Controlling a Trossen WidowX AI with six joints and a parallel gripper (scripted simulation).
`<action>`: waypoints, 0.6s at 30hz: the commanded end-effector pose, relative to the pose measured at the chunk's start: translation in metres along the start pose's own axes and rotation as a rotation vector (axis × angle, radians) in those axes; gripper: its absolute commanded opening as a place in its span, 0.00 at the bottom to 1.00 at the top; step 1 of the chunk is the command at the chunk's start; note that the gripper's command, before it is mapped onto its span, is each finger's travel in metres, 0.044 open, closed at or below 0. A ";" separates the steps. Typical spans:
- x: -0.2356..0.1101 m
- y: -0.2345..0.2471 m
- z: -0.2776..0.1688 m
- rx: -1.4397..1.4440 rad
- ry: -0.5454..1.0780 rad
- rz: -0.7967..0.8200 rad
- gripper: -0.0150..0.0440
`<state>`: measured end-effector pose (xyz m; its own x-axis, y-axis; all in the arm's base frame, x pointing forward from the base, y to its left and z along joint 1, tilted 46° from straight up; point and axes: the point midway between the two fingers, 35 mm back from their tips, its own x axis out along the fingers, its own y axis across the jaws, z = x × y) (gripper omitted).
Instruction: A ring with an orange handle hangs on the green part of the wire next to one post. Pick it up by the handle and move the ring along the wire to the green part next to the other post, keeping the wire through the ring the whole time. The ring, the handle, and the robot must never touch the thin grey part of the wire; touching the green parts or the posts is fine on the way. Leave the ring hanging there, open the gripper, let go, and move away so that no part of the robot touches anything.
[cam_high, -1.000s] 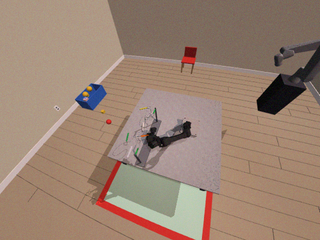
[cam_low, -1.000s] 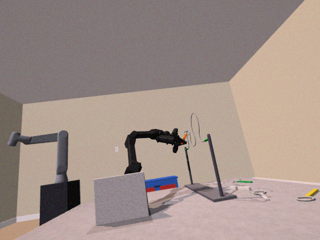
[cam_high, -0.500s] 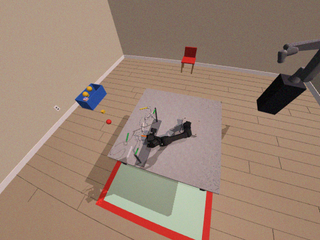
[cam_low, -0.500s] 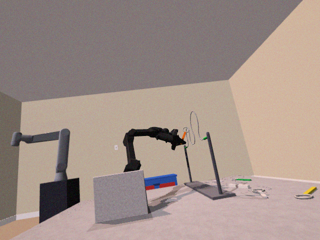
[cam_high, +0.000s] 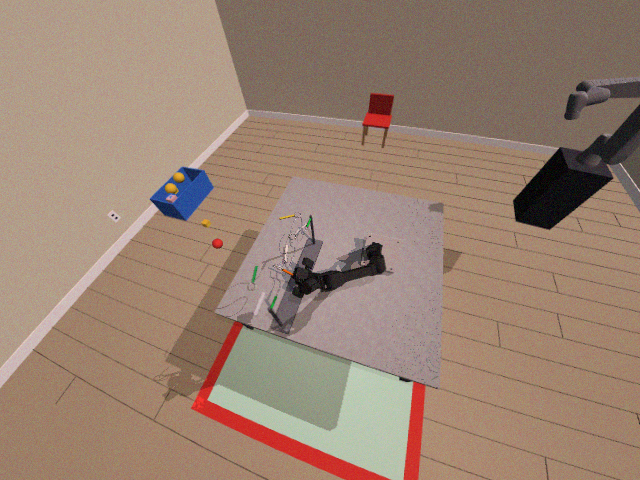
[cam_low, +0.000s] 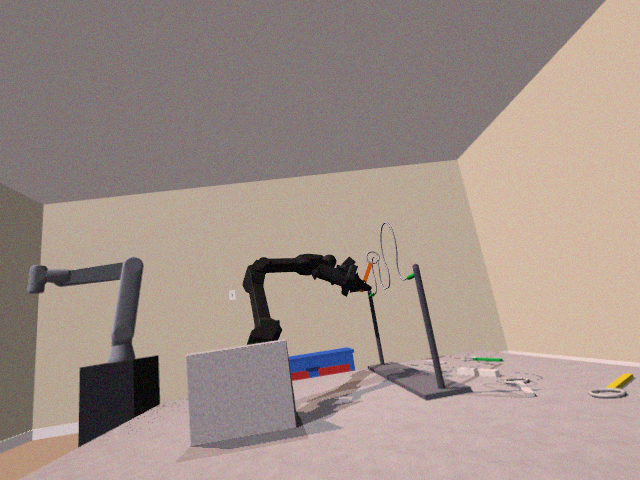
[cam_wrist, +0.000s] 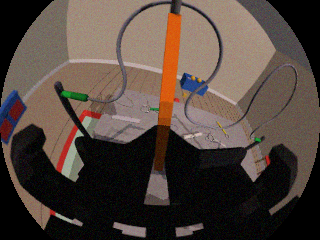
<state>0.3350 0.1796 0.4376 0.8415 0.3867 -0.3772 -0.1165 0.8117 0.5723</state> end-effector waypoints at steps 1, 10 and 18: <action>0.001 0.004 -0.002 0.085 0.006 0.045 0.00; 0.000 0.014 -0.001 0.244 0.003 0.136 0.00; -0.001 0.022 0.002 0.379 0.000 0.212 0.00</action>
<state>0.3333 0.1939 0.4519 0.8257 0.5080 -0.2454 -0.0963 0.5555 0.8259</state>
